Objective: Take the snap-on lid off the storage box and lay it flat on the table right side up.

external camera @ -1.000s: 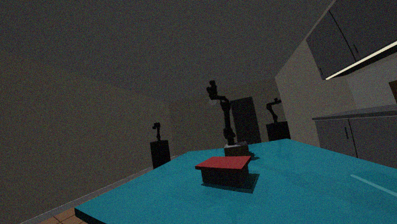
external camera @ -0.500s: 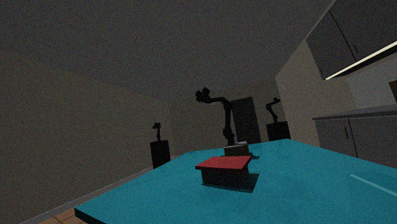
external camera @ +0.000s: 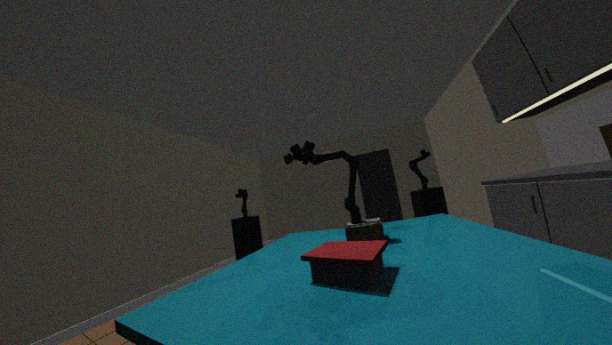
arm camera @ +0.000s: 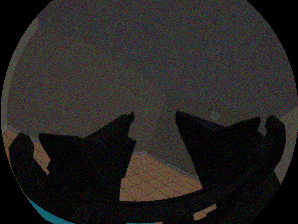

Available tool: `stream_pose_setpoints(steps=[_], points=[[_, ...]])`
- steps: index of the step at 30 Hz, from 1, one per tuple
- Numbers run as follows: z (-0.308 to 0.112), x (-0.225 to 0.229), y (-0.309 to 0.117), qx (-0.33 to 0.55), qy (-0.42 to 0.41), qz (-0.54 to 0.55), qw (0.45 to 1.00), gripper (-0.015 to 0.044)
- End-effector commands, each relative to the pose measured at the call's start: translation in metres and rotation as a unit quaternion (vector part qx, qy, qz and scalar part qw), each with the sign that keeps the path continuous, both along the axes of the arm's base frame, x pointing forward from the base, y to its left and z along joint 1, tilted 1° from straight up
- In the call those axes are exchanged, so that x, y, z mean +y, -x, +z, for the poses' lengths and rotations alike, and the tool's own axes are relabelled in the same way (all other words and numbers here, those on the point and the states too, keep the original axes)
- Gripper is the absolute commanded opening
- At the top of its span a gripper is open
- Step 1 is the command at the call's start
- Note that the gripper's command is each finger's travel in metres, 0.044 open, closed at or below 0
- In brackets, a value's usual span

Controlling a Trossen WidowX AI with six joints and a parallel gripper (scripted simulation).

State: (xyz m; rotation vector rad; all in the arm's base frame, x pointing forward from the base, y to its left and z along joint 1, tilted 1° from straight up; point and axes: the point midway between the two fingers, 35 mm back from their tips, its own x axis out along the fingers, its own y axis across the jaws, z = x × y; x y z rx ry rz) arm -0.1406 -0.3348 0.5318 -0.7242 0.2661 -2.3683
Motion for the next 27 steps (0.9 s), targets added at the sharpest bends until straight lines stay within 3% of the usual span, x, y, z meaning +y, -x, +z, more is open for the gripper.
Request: stream_pose_setpoints(steps=[1, 5, 8, 15, 27], points=[[-0.030, -0.027, -0.053, -0.079, 0.013, 0.121, 0.989, 0.0235], [-0.065, -0.046, -0.112, -0.168, 0.013, 0.232, 0.958, 0.0235], [-0.077, -0.048, -0.134, -0.201, 0.011, 0.266, 0.943, 0.0235], [-0.136, -0.040, -0.238, -0.356, -0.021, 0.402, 0.843, 0.0235], [-0.202, 0.002, -0.340, -0.487, -0.102, 0.486, 0.719, 0.0235]])
